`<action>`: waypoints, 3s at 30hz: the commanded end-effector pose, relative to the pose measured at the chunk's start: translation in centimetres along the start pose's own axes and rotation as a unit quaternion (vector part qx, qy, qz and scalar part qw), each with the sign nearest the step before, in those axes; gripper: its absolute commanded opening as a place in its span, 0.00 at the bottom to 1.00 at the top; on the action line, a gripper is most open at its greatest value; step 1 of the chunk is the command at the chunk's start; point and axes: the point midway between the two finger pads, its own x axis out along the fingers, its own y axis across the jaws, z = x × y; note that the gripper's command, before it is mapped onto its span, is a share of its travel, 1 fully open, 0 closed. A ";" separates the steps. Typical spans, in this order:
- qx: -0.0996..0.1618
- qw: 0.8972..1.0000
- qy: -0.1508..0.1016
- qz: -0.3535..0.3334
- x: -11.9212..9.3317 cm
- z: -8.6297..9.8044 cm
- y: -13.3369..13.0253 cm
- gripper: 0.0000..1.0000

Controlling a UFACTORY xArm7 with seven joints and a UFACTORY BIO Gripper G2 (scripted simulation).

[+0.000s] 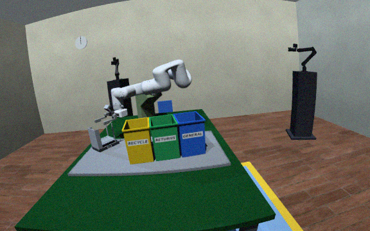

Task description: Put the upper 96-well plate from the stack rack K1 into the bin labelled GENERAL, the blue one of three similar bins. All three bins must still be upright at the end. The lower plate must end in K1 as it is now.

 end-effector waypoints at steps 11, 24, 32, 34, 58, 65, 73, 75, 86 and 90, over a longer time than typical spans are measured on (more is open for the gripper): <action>-0.001 1.000 -0.002 0.000 0.1 -2.2 0.0 0.37; -0.001 1.000 -0.002 0.000 0.1 -4.0 0.0 0.37; -0.001 1.000 -0.002 0.000 0.1 -5.0 0.0 0.37; -0.001 1.000 -0.002 0.000 0.1 -5.3 0.0 0.37; -0.001 1.000 -0.002 0.000 0.1 -9.0 0.0 0.37; -0.001 1.000 -0.002 0.000 0.1 -9.0 0.0 0.37; -0.001 1.000 -0.002 0.000 0.1 -9.0 0.0 0.37; -0.001 1.000 -0.002 0.000 0.1 -9.1 0.0 0.37; -0.001 1.000 -0.002 0.000 0.1 -9.7 0.0 0.37; -0.001 1.000 -0.002 0.000 0.1 -10.0 0.0 0.37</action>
